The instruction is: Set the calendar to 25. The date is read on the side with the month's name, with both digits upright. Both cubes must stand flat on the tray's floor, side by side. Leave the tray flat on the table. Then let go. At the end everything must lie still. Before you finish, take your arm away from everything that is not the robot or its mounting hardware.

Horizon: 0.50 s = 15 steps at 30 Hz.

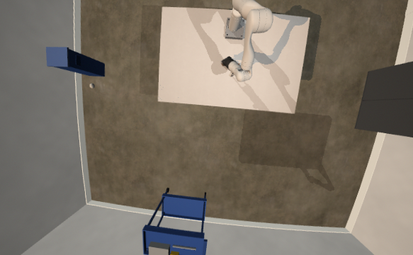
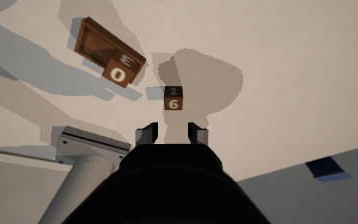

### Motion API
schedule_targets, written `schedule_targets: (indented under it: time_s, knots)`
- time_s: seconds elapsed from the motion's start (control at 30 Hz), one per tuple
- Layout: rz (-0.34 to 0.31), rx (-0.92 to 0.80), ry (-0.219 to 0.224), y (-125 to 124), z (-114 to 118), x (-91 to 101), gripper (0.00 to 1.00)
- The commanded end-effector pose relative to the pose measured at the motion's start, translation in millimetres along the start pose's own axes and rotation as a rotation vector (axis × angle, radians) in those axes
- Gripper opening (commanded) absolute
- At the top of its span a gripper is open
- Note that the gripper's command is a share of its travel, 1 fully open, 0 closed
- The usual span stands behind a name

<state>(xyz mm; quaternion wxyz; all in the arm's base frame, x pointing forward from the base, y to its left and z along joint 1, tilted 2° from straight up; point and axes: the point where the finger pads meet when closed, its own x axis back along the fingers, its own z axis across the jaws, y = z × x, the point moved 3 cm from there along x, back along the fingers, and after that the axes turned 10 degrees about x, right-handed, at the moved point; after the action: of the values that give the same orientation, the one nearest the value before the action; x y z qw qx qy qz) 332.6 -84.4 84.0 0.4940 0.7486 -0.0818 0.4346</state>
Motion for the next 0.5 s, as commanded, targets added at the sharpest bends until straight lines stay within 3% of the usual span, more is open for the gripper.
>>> schedule_targets:
  time_s: [0.0, 0.47]
  knots:
    - [0.000, 0.000, 0.001, 0.2, 0.1, 0.4, 0.90]
    - [0.000, 0.000, 0.001, -1.1, 0.4, -0.9, 0.90]
